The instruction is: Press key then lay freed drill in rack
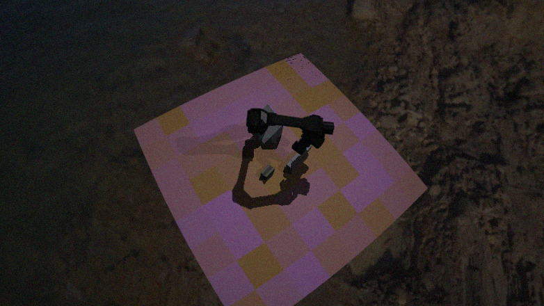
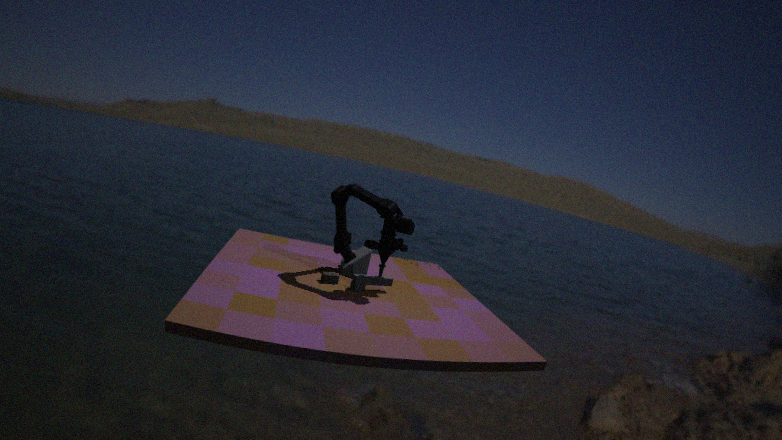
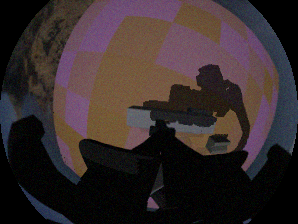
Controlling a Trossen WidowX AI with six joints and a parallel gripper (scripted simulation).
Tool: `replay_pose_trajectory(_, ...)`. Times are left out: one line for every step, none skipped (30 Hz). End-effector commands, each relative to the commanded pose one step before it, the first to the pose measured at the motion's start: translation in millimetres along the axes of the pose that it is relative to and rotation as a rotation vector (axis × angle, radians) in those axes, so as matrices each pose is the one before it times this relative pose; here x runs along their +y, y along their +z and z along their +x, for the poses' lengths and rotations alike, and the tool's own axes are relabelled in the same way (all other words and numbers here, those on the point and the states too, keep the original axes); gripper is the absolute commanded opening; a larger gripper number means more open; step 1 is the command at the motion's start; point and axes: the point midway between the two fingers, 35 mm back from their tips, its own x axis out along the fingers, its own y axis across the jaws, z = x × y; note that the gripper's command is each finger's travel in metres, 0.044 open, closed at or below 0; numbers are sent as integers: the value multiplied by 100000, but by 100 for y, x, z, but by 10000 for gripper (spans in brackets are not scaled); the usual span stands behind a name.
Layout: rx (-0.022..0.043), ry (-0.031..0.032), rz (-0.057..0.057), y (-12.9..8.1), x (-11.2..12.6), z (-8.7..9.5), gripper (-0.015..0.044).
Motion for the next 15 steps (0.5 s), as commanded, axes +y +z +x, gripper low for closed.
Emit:
replay_pose_trajectory(4091,-2013,-1526,-763,-59,1581,0)
replay_pose_trajectory(0,-1,1,-3,0,45,0)
replay_pose_trajectory(0,-1,1,0,0,46,0)
replay_pose_trajectory(0,-1,0,0,-3,31,0)
replay_pose_trajectory(0,-1,0,-1,-3,24,0)
replay_pose_trajectory(0,-1,0,-3,-1,31,0)
replay_pose_trajectory(0,-1,0,-4,0,30,0)
replay_pose_trajectory(0,-1,0,-4,-1,32,0)
replay_pose_trajectory(0,-1,0,-4,-3,38,0)
replay_pose_trajectory(0,-1,0,-3,-3,34,0)
replay_pose_trajectory(0,-1,0,-4,-1,37,0)
replay_pose_trajectory(0,-1,0,-5,-1,43,0)
replay_pose_trajectory(0,-1,0,-5,-1,45,0)
replay_pose_trajectory(0,-1,0,-3,-3,31,0)
replay_pose_trajectory(0,-1,0,-2,-3,25,0)
